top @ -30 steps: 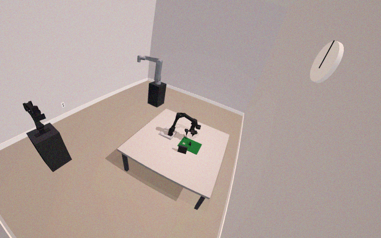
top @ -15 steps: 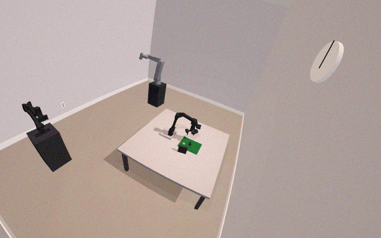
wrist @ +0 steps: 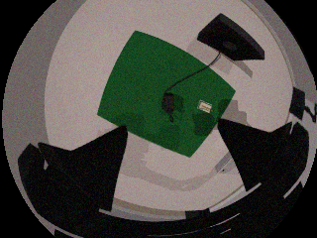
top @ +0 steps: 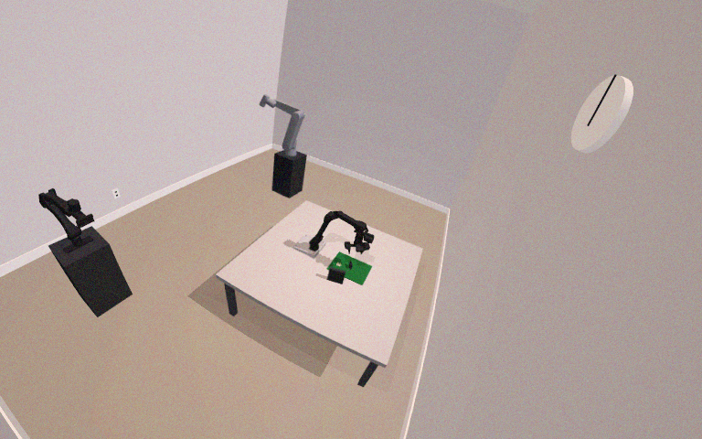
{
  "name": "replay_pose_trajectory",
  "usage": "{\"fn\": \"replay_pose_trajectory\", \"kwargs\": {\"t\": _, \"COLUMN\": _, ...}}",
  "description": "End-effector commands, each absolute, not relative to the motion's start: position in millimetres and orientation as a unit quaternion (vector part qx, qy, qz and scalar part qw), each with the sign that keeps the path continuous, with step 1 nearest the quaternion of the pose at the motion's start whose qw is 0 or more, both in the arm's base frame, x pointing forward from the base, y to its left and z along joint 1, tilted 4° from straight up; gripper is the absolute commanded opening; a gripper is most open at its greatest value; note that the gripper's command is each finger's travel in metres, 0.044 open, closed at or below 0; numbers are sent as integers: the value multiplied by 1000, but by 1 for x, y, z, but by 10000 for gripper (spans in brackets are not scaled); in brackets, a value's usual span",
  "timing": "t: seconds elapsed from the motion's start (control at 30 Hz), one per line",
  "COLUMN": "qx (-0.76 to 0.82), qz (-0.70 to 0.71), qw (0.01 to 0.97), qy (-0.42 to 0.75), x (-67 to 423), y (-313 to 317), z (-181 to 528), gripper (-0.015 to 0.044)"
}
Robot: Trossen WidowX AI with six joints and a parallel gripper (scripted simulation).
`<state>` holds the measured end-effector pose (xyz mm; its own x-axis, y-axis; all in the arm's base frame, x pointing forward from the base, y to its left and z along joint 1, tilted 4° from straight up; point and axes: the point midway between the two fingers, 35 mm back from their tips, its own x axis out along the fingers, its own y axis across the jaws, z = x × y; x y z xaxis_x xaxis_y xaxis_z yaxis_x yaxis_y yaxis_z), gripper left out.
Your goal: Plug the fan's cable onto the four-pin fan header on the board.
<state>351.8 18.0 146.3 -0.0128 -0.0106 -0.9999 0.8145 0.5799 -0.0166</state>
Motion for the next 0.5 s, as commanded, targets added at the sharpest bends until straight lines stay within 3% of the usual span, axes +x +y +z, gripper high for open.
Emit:
{"fn": "replay_pose_trajectory", "kwargs": {"t": 0.0, "qx": 315, "qz": -332, "qw": 618, "qy": 639, "x": 352, "y": 16, "z": 112, "gripper": 440}}
{"fn": "replay_pose_trajectory", "kwargs": {"t": 0.17, "qx": 315, "qz": -333, "qw": 617, "qy": 640, "x": 346, "y": 15, "z": 55, "gripper": 440}}
{"fn": "replay_pose_trajectory", "kwargs": {"t": 0.47, "qx": 315, "qz": -333, "qw": 617, "qy": 640, "x": 345, "y": 15, "z": 50, "gripper": 440}}
